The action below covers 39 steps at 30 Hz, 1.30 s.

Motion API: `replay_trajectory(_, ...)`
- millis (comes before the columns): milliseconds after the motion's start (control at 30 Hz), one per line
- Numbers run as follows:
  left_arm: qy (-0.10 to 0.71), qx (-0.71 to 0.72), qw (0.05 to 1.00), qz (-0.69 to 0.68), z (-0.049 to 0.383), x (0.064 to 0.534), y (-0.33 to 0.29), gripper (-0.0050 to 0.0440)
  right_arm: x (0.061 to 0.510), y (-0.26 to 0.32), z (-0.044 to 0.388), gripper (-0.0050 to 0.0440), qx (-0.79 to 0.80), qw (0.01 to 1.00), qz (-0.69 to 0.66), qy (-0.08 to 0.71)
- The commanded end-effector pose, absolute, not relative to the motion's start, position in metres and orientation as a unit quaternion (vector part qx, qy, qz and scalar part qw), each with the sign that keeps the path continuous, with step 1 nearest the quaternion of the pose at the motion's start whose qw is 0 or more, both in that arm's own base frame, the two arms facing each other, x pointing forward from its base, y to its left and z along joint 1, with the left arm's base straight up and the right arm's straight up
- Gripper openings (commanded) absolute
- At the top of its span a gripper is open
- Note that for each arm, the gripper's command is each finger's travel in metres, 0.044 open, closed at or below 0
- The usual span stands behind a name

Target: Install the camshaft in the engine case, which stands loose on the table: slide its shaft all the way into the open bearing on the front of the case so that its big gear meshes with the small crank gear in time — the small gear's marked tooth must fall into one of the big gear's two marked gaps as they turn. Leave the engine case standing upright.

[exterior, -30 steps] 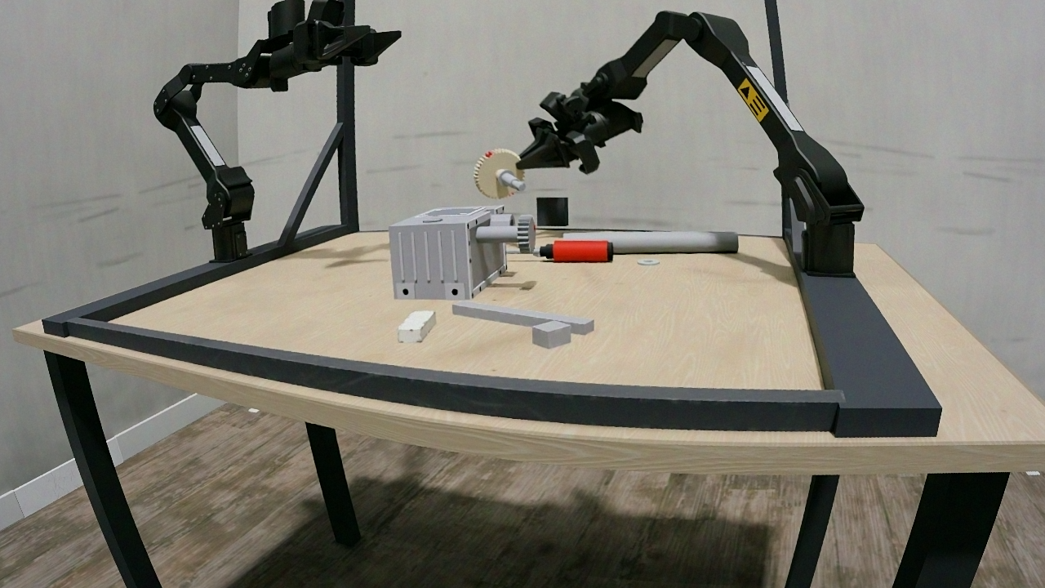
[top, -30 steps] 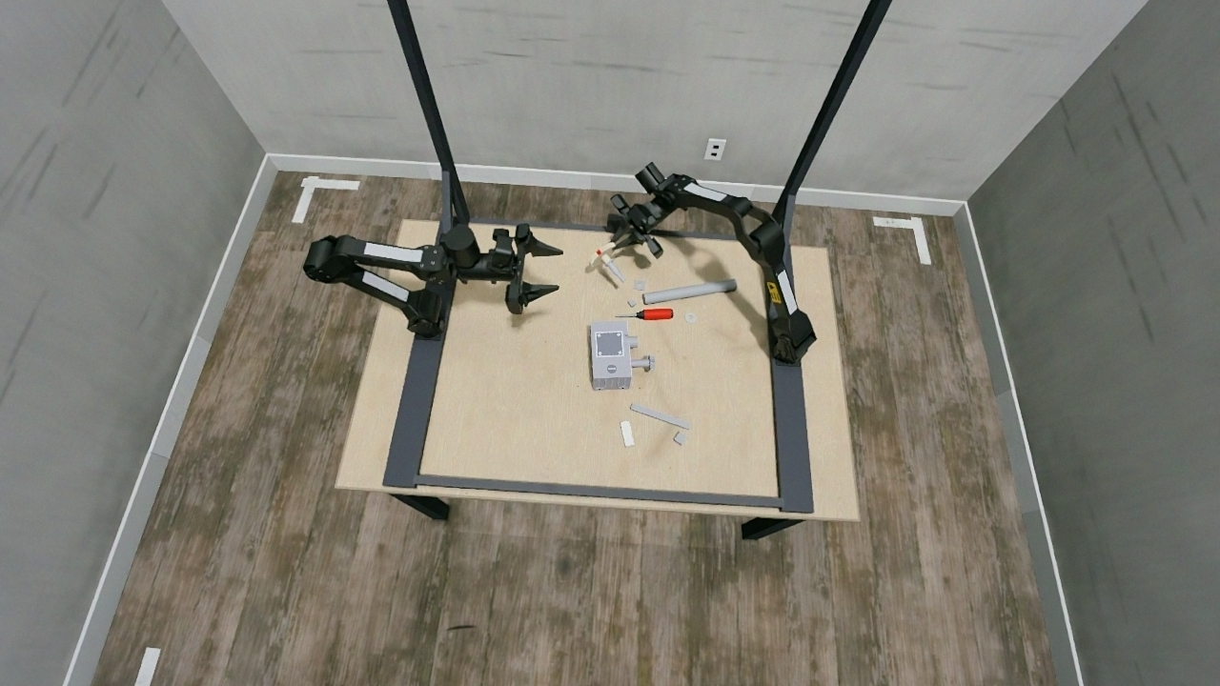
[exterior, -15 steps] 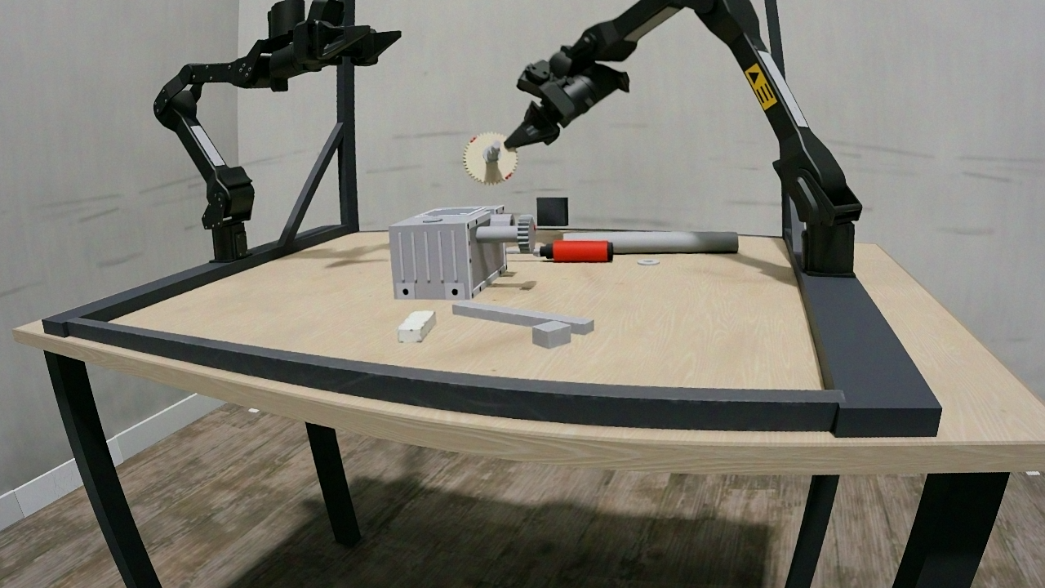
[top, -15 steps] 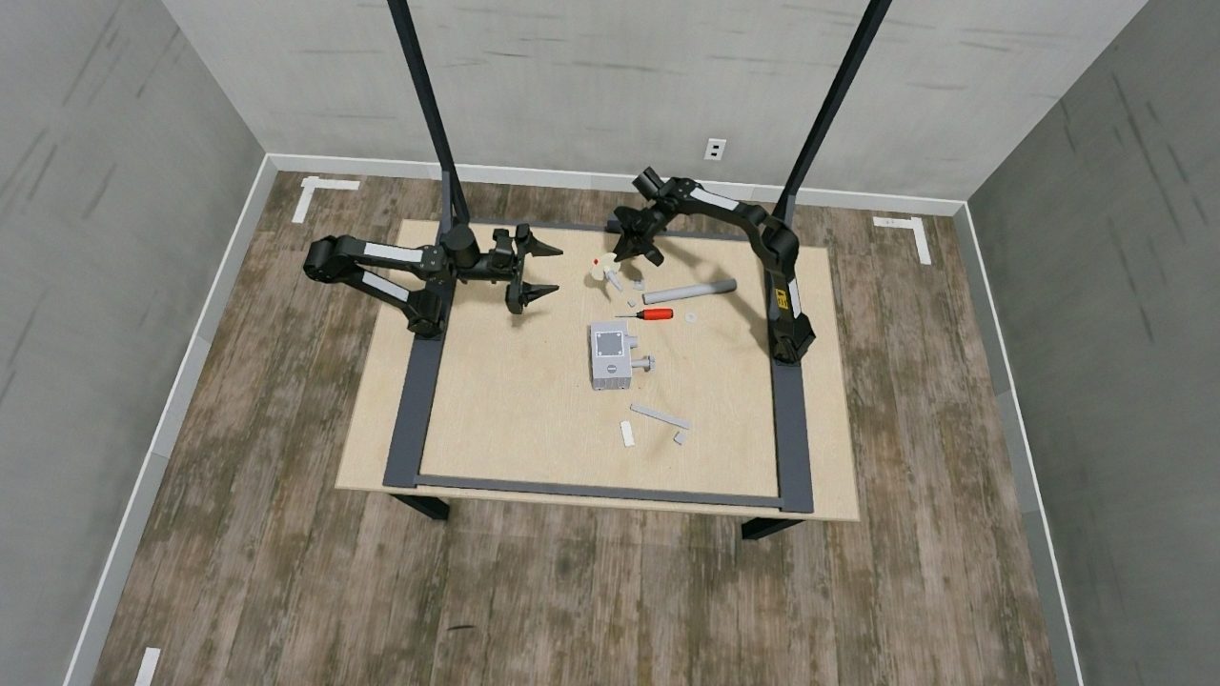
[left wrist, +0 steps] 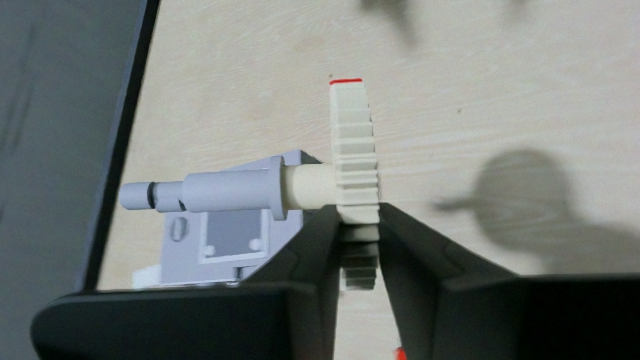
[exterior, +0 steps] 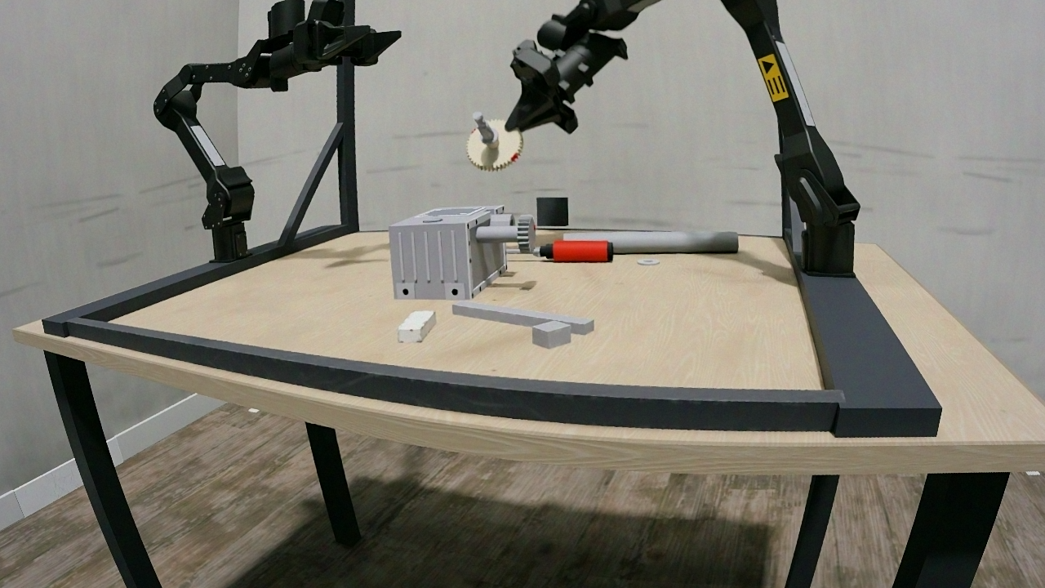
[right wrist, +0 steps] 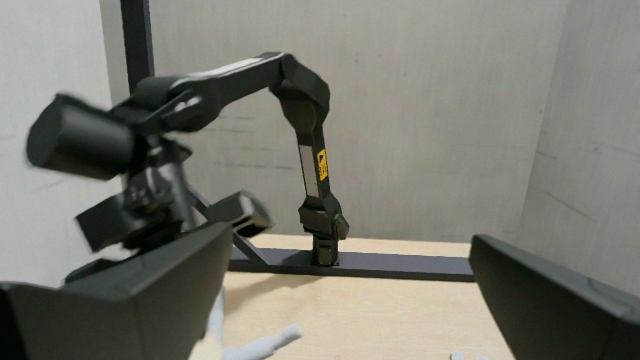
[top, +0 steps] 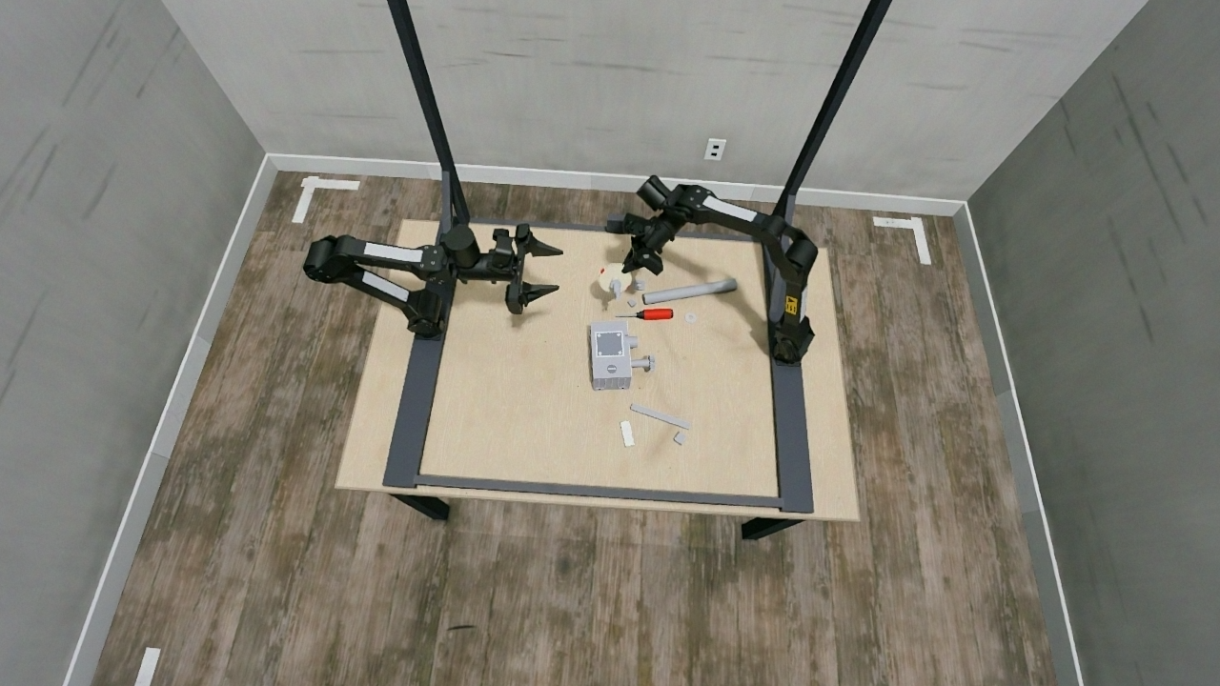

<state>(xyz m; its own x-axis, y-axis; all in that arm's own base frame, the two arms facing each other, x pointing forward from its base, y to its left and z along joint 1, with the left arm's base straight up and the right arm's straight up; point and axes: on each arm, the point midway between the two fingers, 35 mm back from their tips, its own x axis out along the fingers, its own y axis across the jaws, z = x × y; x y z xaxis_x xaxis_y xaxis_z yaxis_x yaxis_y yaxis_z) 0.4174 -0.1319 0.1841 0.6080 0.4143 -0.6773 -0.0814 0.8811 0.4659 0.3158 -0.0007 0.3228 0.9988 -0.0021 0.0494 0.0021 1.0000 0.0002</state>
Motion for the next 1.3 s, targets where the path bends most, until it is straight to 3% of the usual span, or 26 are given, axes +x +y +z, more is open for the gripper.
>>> replay_trajectory(0, 0.421, 0.234, 0.871, 0.093, 0.218, 0.405, -0.112, -0.0050, 0.314, 0.002, 0.339, 0.0400, 0.002, 0.999, 0.005, -0.044)
replay_trajectory(733, 0.461, 0.415, 0.777, -0.105, 0.238, 0.355, -0.066, -0.0050, 0.314, 0.002, 0.339, 0.0400, 0.002, 0.999, 0.005, -0.044)
replay_trajectory(1033, 0.430, 0.506, 0.715, -0.220, 0.253, 0.314, -0.044, -0.0050, 0.314, 0.002, 0.339, 0.0400, 0.002, 0.999, 0.005, -0.044)
replay_trajectory(1133, 0.475, 0.521, 0.649, -0.285, 0.208, 0.308, -0.035, -0.0050, 0.314, 0.002, 0.339, 0.0400, 0.002, 0.999, 0.005, -0.044)
replay_trajectory(1267, 0.457, 0.537, 0.639, -0.307, 0.212, 0.300, -0.031, -0.0050, 0.314, 0.002, 0.339, 0.0400, 0.002, 0.999, 0.005, -0.044)
